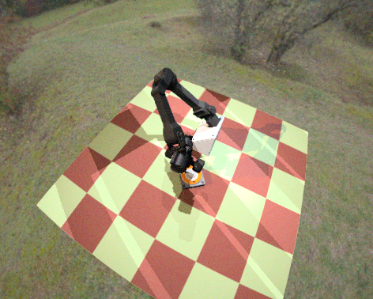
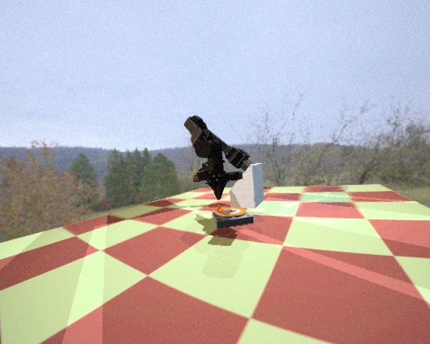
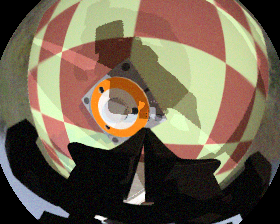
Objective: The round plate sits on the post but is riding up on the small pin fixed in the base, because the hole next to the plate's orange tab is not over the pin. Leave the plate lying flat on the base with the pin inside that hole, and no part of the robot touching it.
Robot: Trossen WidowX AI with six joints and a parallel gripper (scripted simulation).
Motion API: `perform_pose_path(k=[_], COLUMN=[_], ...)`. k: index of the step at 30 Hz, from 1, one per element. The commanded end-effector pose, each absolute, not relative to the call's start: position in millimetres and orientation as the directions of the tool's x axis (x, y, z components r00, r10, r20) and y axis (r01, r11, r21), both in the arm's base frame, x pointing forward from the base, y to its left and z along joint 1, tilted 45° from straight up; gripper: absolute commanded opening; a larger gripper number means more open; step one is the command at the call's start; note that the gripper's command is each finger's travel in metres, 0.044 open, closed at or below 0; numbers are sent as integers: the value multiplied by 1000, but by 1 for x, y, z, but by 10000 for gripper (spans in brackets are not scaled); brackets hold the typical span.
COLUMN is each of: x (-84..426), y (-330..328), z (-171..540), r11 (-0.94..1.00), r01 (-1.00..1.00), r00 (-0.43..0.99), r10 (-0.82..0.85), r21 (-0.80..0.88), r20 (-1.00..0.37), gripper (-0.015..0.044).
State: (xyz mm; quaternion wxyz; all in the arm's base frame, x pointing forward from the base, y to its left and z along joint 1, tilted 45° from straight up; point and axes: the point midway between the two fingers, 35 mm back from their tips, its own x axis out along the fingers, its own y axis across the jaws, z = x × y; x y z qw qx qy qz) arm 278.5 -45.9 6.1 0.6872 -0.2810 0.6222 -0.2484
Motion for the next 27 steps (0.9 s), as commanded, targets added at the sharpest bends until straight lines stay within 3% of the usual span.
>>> perform_pose_path(k=[1, 27], x=[275, 298], y=[-63, -65], z=[-10, -10], r11=[711, 711], r01=[-19, -18], r00=[89, 90], r10=[-699, -699], r21=[-703, -703], r20=[-710, -709], gripper=[0, 0])
